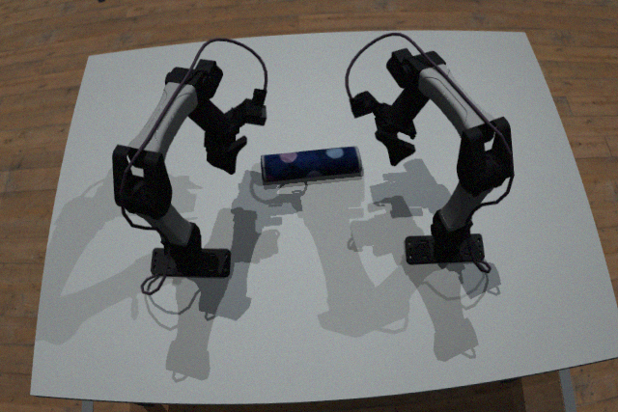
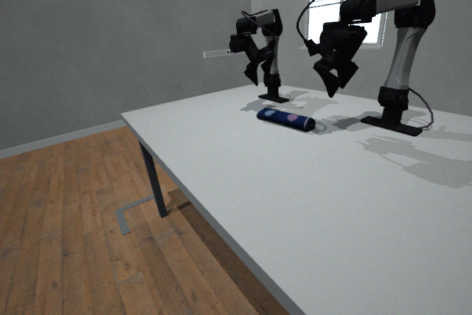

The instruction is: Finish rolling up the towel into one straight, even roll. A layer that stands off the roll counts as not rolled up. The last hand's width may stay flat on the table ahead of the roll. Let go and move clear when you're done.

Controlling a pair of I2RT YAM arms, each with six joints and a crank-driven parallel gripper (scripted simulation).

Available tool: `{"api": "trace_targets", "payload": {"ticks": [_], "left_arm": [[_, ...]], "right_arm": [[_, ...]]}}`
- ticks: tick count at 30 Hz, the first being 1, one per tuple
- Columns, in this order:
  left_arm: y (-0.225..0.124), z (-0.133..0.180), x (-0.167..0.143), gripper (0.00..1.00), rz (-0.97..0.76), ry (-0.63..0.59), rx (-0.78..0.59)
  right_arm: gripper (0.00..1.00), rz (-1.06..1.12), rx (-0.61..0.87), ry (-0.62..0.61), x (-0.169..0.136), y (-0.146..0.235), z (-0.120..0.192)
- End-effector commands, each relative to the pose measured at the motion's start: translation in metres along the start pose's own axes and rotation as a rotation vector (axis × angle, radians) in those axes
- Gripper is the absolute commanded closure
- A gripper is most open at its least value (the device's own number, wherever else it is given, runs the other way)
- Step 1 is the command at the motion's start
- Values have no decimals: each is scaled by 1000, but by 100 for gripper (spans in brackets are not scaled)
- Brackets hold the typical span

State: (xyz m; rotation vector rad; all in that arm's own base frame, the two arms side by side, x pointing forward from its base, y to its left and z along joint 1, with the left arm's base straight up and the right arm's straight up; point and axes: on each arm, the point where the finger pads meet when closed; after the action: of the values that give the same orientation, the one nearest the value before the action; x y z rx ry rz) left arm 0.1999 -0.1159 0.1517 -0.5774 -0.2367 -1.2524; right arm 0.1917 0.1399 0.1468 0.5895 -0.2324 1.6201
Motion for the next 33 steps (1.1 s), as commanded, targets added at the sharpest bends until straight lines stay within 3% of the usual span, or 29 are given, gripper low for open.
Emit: {"api": "trace_targets", "payload": {"ticks": [1, 20, 33], "left_arm": [[-8, 14, -10, 15, -78, 37, 164], [-83, 71, -48, 15, -347, 93, 600], [-95, 80, -54, 15, -389, 102, 667]], "right_arm": [[15, 64, -166, 64, -7, 13, 14], [15, 274, -614, 210, -29, 101, 71], [15, 306, -683, 232, -32, 115, 80]]}}
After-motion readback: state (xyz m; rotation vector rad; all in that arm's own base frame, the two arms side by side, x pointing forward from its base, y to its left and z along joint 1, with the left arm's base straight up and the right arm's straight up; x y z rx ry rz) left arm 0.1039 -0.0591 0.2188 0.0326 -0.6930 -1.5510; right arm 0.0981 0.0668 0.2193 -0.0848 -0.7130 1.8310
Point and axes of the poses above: on each arm, the point where the finger pads meet when closed, its own z axis back along the fingers, its own y axis across the jaws, x = y × z, and after that the axes turned 6 degrees about z, right-handed
